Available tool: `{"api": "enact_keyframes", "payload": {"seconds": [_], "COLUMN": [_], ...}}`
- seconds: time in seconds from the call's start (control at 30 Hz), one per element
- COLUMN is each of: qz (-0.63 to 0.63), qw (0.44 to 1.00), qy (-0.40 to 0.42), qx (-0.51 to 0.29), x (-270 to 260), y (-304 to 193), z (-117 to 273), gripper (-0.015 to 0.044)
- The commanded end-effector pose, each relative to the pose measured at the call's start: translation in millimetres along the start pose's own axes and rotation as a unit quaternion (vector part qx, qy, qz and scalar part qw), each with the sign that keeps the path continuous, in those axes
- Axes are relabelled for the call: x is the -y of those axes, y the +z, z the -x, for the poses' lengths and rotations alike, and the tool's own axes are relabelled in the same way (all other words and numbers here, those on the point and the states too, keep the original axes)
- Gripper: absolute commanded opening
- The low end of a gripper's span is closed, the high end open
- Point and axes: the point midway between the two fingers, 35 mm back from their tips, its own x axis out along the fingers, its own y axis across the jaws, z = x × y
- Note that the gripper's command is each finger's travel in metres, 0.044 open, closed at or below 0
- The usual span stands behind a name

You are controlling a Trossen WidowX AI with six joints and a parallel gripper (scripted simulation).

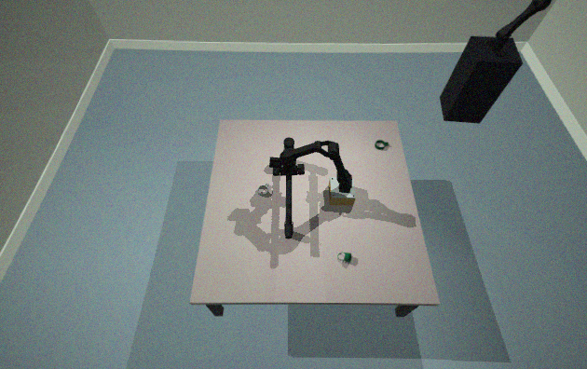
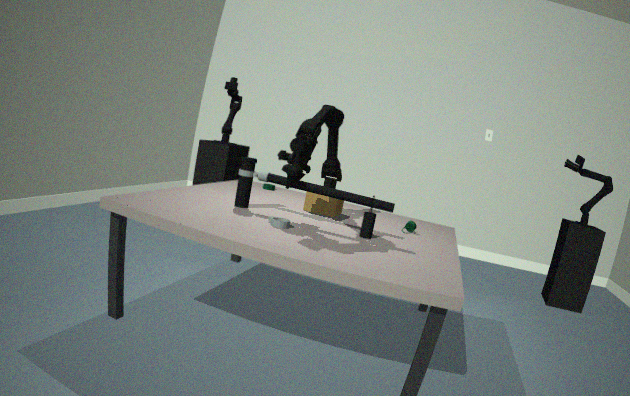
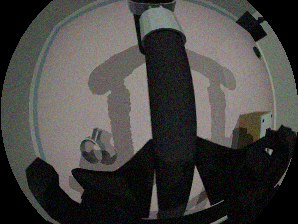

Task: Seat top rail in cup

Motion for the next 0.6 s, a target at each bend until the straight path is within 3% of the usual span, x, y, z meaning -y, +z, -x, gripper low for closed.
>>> {"api": "enact_keyframes", "payload": {"seconds": [0.0, 0.4, 0.57], "qz": [0.000, 0.000, 0.000], "qw": [1.000, 1.000, 1.000], "qy": [0.001, 0.000, 0.000], "qx": [0.000, -0.001, -0.002], "x": [0, -1, 1], "y": [0, -17, -29], "z": [0, 29, 49], "gripper": [0.0131, 0.0440, 0.0440]}}
